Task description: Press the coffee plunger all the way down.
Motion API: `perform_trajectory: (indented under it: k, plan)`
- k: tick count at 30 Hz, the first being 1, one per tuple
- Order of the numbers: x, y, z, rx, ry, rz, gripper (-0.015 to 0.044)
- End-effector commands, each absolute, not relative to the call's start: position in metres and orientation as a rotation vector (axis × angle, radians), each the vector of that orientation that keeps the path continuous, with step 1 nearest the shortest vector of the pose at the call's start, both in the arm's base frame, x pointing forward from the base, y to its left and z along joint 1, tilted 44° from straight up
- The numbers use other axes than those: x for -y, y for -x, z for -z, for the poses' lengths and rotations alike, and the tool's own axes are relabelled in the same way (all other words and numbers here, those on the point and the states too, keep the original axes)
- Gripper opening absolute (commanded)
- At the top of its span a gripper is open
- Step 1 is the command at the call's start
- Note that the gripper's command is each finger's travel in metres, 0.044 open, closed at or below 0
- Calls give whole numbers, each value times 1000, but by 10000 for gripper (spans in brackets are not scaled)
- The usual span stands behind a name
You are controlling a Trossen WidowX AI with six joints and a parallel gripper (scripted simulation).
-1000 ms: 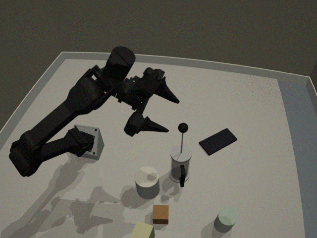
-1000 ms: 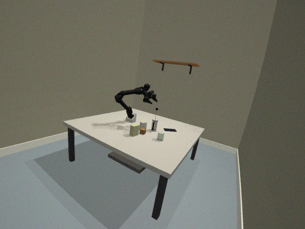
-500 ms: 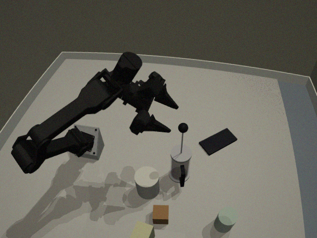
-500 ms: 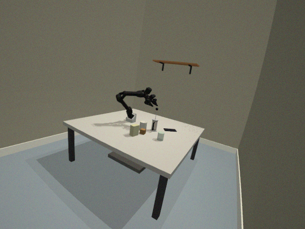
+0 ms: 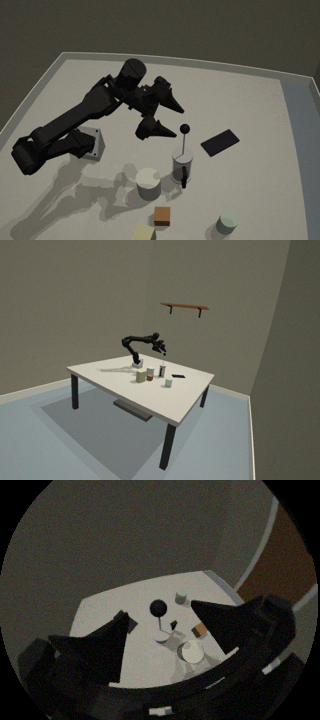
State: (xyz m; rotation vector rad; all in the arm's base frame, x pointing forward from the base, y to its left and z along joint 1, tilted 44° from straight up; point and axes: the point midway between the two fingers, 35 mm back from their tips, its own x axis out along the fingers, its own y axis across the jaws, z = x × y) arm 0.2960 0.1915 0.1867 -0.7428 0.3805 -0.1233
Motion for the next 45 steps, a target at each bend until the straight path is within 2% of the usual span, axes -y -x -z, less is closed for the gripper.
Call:
perform_trajectory:
  k: [1, 15, 27, 45]
  plan:
    - [-189, -302, -180, -388, 755, 119, 440]
    - [-183, -319, -175, -382, 756, 121, 440]
    - [-183, -319, -175, -382, 756, 121, 125]
    - [-178, -322, -168, -385, 755, 120, 116]
